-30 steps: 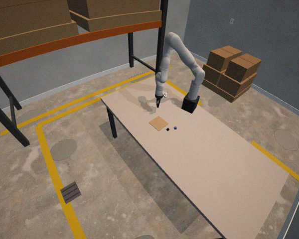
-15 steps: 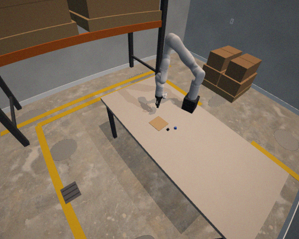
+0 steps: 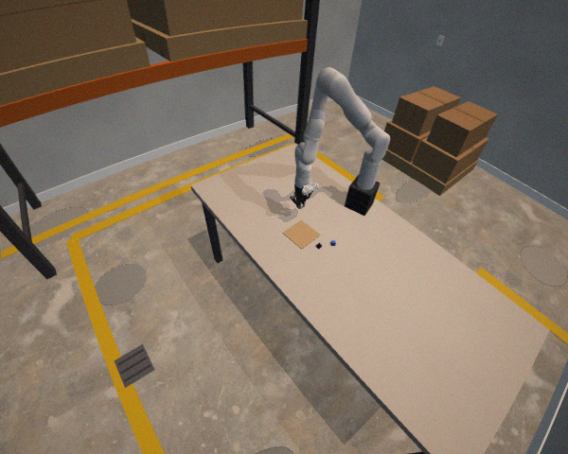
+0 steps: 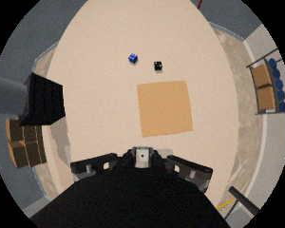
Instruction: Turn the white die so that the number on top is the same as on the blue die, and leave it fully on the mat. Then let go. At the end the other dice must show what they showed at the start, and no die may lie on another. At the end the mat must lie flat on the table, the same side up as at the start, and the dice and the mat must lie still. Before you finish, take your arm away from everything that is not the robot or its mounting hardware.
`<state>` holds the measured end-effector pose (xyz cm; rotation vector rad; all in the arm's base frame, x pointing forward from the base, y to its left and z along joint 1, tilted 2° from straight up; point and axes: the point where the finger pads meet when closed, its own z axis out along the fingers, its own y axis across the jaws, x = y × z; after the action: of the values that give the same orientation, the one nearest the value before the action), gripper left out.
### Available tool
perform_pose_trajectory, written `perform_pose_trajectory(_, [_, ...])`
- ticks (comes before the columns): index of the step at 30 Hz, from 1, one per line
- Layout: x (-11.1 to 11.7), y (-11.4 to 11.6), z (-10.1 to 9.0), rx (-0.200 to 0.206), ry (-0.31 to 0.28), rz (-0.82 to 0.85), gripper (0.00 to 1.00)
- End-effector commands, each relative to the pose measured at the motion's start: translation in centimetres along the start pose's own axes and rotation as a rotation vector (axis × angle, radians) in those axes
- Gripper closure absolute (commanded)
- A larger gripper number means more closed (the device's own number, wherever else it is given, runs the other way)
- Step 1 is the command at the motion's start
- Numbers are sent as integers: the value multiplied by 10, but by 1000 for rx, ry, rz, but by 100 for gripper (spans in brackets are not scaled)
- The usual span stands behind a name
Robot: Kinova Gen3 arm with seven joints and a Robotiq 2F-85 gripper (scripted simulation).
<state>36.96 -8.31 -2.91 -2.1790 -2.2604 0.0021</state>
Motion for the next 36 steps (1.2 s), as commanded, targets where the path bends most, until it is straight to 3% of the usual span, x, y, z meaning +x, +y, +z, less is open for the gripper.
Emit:
perform_pose_trajectory(1, [12,5,0,1,-2,29,85])
perform_pose_trajectory(15, [58,34,0,-13,8,705,85])
perform_pose_trajectory(27, [82,50,-3,-28,29,993,85])
perform_pose_trajectory(36, [89,54,-3,-33,37,1063,85])
